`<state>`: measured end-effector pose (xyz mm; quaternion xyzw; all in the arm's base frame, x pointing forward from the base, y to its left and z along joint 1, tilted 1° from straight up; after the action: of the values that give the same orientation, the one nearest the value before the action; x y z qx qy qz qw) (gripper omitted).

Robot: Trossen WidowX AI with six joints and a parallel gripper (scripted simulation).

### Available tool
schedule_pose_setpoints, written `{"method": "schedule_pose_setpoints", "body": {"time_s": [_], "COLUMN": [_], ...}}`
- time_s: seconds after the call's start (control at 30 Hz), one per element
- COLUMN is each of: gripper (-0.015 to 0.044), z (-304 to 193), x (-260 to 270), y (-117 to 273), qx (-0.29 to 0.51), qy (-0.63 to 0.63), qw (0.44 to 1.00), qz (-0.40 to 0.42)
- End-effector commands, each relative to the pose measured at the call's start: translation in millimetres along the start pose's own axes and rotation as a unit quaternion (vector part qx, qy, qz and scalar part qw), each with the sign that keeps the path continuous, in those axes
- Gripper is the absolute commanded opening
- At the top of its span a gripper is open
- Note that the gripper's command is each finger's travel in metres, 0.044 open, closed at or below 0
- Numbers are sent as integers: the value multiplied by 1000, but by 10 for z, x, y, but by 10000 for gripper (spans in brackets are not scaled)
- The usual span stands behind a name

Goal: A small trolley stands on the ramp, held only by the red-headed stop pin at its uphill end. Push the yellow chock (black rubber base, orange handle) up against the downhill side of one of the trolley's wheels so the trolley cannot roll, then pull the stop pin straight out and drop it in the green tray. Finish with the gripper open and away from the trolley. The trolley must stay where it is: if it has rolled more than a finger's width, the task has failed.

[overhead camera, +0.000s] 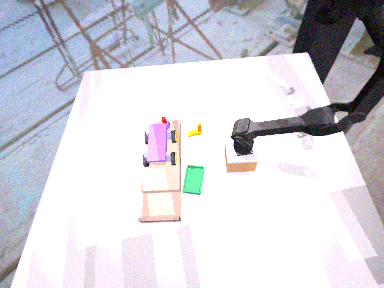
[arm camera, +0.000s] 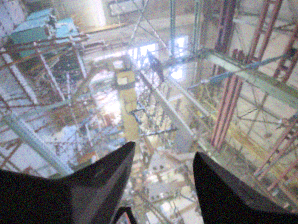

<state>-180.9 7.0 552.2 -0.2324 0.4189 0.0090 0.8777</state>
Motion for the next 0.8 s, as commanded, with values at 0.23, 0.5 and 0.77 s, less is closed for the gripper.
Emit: {"method": "schedule_pose_setpoints", "body": {"time_s": [0.23,0.5,0.77], "gripper": [190,190,190], "z": [854,1125,1144], "x": [1088,1963,2762], "y": [-759,-1124,-1342], "qx": [-3,44,123], "qy": [-92,-143,-179], "qw": [983,954,915], "qz": [157,261,340]}}
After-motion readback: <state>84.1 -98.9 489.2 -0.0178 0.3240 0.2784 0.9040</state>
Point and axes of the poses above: the point midway between the two fingers, 35 mm back from their tips, its own y axis back along the fingers, its own x axis across the jaws, z = x × y, the point moved 6 cm from there along y, back along the fingers, and after that the axes turned 15 degrees about -y, right-handed, at the moved point
